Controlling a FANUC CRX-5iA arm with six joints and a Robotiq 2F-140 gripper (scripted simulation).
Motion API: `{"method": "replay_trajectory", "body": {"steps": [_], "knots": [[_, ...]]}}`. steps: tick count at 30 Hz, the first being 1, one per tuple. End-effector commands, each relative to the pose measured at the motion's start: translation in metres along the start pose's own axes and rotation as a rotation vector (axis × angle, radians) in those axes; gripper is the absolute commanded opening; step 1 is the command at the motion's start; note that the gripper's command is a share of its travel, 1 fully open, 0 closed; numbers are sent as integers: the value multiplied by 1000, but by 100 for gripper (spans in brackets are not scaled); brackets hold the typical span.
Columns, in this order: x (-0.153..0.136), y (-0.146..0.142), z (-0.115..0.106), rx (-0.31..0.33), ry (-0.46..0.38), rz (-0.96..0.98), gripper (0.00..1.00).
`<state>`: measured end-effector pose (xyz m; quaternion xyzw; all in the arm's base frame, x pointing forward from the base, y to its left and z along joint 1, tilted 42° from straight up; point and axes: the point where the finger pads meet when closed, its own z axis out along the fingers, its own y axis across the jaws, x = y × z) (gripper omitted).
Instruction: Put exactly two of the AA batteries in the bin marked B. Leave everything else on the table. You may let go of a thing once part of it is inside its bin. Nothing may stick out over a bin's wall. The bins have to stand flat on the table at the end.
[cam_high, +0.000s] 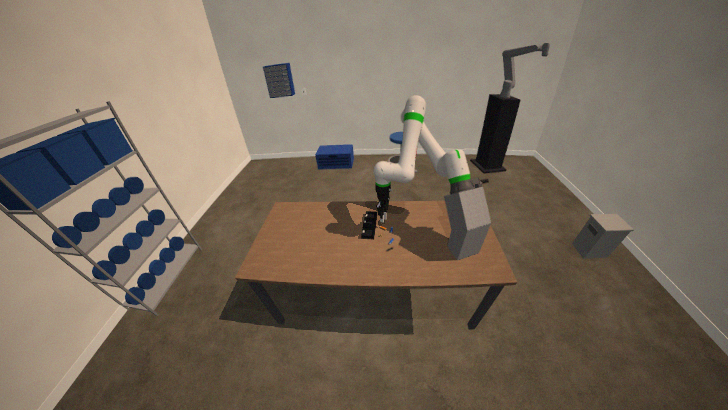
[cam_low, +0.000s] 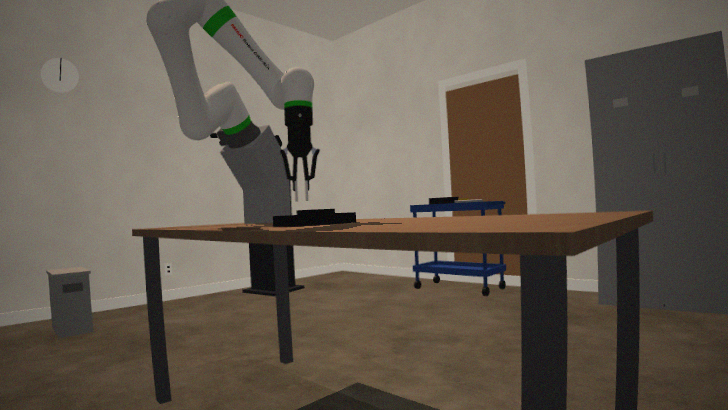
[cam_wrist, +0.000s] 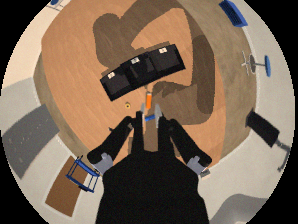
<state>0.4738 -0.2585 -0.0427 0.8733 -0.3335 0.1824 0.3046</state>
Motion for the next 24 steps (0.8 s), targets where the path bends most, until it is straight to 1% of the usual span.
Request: {"method": "replay_trajectory", "body": {"steps": [1,24], "knots": [[0,-1,0,0,0,0,17],[0,-3,0,0,0,0,17]]}}
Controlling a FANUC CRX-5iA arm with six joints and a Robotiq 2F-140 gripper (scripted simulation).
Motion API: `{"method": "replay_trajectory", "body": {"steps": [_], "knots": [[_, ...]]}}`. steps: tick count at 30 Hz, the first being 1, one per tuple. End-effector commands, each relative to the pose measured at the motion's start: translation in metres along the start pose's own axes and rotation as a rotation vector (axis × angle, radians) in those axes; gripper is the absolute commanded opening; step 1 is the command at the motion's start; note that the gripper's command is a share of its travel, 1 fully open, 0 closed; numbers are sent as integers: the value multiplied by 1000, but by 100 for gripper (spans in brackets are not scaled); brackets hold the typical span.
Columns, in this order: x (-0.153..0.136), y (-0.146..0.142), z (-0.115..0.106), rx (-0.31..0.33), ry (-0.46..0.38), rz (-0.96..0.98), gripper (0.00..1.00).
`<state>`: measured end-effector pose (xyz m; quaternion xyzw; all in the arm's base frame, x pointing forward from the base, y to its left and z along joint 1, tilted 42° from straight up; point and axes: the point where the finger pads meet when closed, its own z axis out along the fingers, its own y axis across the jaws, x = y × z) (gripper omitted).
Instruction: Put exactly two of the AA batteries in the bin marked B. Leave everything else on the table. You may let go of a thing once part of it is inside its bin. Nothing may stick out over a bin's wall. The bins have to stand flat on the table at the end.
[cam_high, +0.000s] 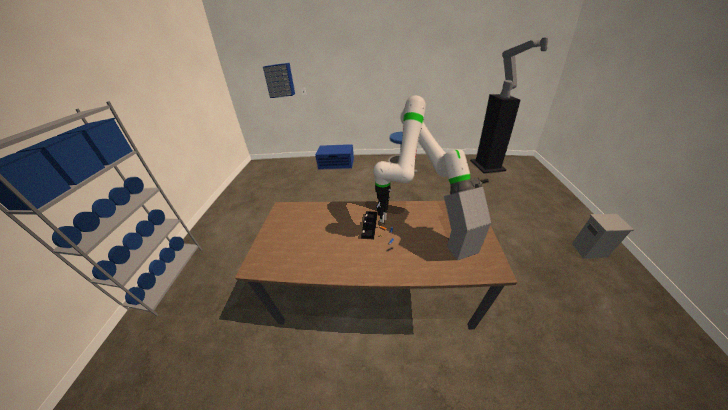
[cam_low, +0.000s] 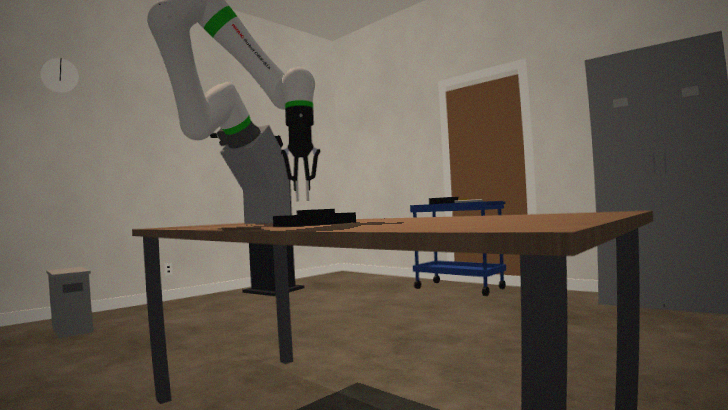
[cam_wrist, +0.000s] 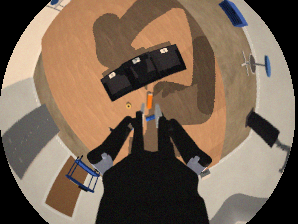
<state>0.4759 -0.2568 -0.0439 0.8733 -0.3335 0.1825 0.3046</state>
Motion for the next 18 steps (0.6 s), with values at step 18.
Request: {"method": "replay_trajectory", "body": {"steps": [18], "knots": [[0,0,28,0,0,0,17]]}}
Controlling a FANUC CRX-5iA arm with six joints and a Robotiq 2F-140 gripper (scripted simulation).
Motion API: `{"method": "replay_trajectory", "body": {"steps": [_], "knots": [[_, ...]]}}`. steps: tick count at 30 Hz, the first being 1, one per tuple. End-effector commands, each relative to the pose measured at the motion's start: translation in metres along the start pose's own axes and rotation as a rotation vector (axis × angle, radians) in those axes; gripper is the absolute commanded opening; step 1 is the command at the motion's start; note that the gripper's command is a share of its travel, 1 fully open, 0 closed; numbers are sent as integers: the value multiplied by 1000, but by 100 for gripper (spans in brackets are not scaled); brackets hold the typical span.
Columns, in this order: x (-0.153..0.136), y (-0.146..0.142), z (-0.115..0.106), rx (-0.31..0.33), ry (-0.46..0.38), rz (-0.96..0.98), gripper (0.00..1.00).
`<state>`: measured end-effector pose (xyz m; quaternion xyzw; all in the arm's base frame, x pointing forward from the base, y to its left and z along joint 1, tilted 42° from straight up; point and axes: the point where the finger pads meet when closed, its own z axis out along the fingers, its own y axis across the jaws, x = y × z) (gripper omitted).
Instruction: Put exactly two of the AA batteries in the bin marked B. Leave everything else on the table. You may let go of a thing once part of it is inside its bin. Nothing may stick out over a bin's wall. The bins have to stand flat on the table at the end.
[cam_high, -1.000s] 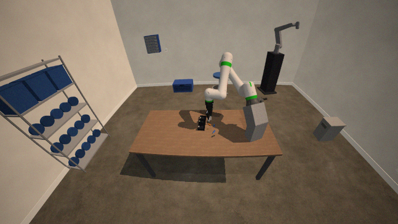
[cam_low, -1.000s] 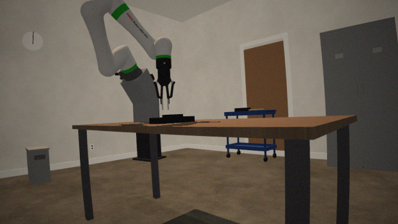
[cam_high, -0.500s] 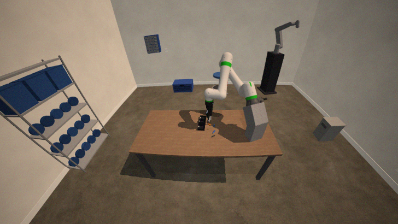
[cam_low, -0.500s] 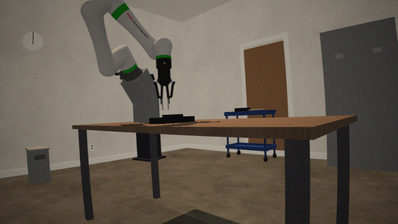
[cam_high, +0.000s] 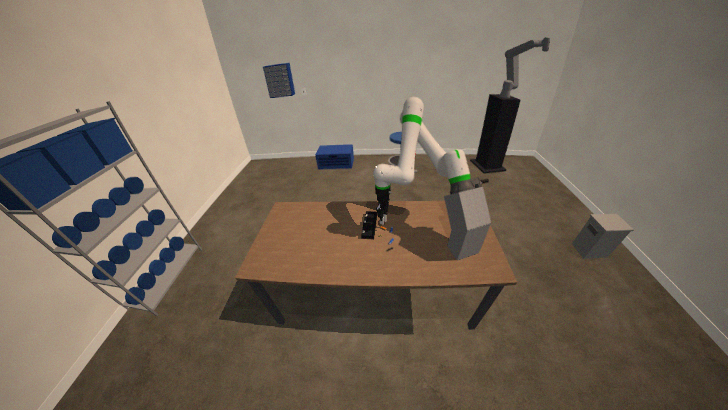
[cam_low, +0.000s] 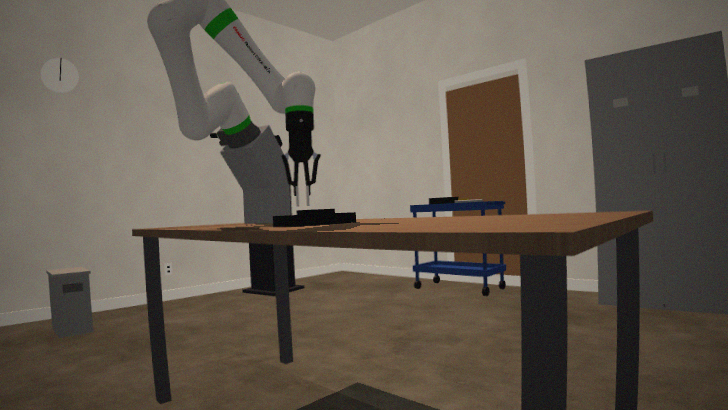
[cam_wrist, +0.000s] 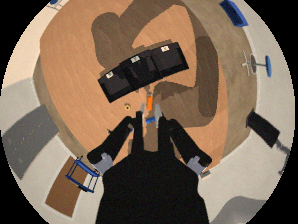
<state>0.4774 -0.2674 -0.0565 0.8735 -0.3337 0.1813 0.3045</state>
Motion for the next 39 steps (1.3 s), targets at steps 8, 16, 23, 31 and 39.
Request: {"method": "replay_trajectory", "body": {"steps": [8,16,23,31,39], "knots": [[1,-1,35,1,3,1,17],[1,-1,48,1,3,1,17],[1,0,55,1,3,1,17],[1,0,58,1,3,1,17],[1,0,58,1,3,1,5]]}}
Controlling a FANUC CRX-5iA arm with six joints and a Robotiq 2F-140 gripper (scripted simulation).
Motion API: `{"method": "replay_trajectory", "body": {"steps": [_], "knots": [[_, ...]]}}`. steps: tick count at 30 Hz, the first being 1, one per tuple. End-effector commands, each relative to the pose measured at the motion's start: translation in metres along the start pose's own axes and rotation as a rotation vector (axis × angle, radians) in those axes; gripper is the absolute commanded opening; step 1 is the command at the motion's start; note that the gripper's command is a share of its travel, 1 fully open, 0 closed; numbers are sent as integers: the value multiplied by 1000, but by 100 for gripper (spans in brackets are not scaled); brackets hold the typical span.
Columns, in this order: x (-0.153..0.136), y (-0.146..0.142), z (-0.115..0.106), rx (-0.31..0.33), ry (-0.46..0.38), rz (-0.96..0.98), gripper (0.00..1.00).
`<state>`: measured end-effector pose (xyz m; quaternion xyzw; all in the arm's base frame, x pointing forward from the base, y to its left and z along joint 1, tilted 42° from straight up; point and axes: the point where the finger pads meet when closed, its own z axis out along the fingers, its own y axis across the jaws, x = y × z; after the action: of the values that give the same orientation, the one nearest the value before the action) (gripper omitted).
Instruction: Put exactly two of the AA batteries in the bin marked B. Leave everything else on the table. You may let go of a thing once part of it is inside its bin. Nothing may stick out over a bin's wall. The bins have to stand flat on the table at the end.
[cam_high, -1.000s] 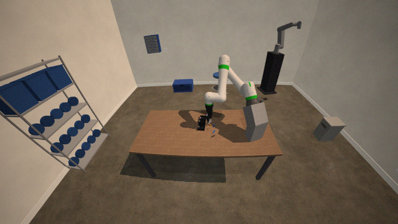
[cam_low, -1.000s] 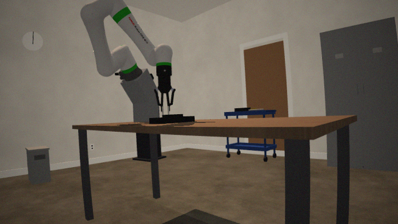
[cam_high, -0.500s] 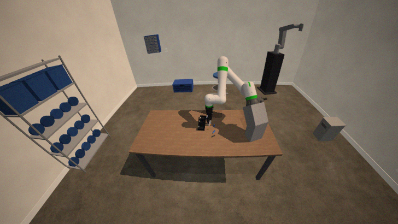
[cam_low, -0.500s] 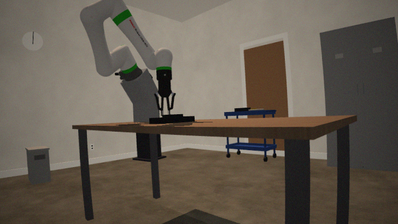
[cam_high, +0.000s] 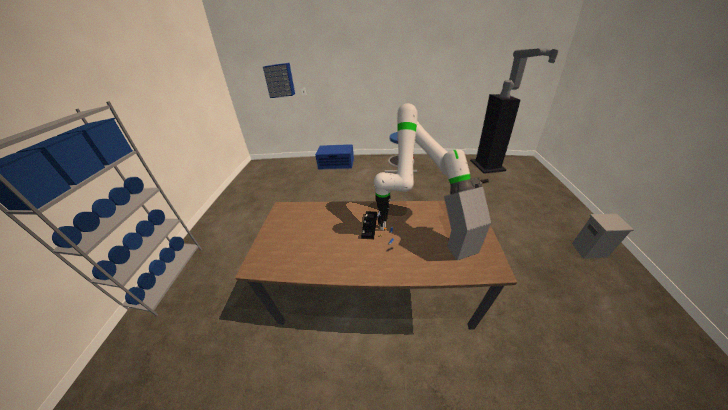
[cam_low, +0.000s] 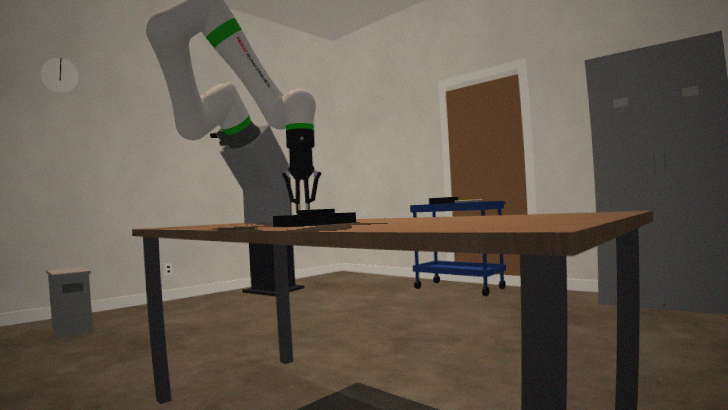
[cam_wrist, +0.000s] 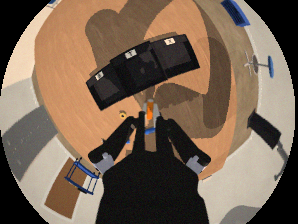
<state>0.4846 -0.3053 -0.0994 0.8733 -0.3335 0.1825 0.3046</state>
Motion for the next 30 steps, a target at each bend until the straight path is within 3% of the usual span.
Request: {"method": "replay_trajectory", "body": {"steps": [1,30], "knots": [[0,0,0,0,0,0,5],[0,0,-7,0,0,0,5]]}}
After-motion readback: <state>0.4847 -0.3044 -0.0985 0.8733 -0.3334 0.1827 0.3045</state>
